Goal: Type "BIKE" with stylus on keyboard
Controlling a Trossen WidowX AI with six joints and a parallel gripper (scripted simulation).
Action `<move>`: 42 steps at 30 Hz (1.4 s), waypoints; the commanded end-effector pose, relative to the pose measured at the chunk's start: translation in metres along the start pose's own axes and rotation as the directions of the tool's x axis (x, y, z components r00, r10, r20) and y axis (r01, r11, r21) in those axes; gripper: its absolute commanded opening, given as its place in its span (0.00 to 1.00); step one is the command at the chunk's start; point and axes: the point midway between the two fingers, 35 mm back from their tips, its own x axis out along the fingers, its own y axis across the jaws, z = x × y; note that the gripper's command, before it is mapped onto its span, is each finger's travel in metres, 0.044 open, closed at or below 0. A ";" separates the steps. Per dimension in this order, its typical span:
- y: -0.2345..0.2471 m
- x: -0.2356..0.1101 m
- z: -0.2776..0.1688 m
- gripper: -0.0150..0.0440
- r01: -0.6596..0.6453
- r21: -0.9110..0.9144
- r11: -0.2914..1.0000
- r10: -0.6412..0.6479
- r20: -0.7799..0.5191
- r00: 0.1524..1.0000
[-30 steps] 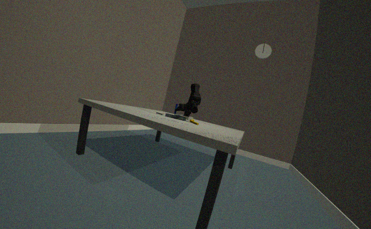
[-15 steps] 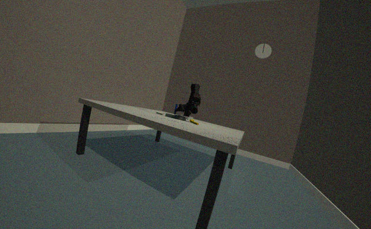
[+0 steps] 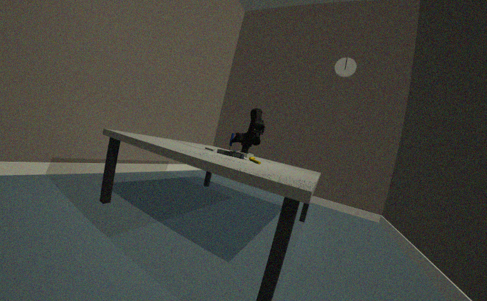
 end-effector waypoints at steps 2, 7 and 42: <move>-0.002 -0.006 -0.009 0.39 0.008 0.009 1.000 -0.008 0.000 1.000; -0.001 -0.003 -0.005 0.36 0.003 0.005 1.000 -0.003 0.003 1.000; -0.002 0.035 -0.010 0.25 0.006 0.008 1.000 -0.006 -0.005 1.000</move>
